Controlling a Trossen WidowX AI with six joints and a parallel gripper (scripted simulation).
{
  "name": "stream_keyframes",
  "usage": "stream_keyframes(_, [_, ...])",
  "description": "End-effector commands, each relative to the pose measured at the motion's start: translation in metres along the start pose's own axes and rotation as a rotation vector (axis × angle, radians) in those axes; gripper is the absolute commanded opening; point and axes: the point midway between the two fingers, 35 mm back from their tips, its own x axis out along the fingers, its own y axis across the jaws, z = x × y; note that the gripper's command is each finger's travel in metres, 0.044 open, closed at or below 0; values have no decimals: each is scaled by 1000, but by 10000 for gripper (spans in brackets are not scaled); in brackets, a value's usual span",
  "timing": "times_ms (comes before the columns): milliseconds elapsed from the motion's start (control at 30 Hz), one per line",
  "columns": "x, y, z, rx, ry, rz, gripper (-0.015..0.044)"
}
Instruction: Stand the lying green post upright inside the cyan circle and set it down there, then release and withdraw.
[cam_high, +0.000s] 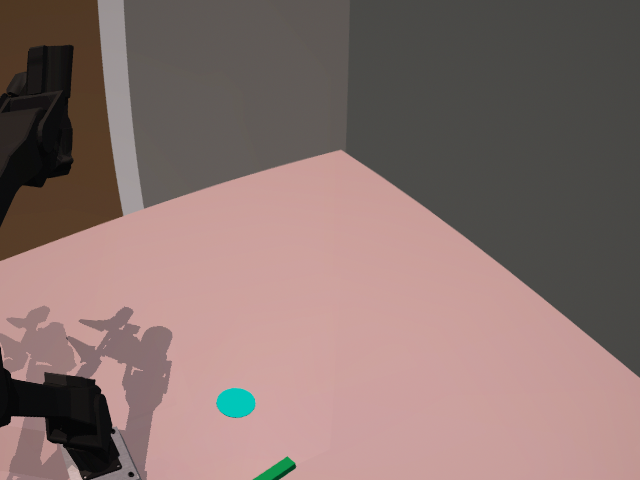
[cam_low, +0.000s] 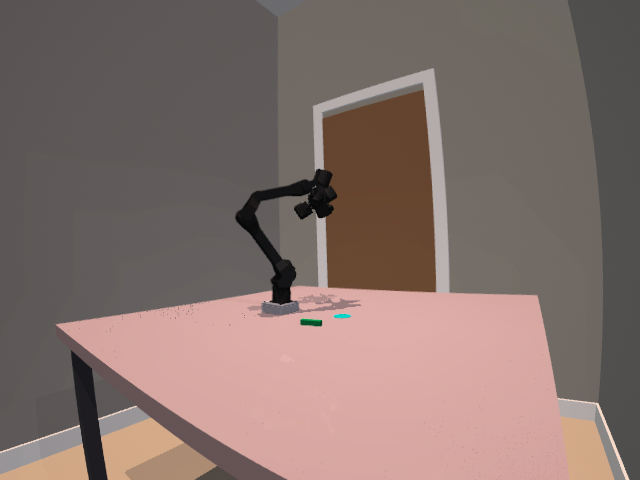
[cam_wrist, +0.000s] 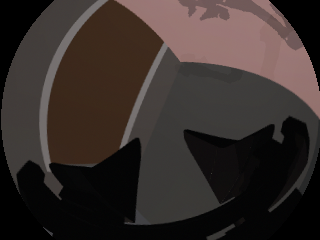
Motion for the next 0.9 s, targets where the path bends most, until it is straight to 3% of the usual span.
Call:
stream_keyframes(0, [-18,30,46,-137,-196,120,233])
stream_keyframes(200, [-65,59,113,-319,-519,198,233])
stream_keyframes(400, [-127,66,174,-449,-839,144,233])
stream_keyframes(667, [-222,38,233,-531,-1186,-103,233])
stream_keyframes(867, [-287,-4,258,-528,-1324,-368,233])
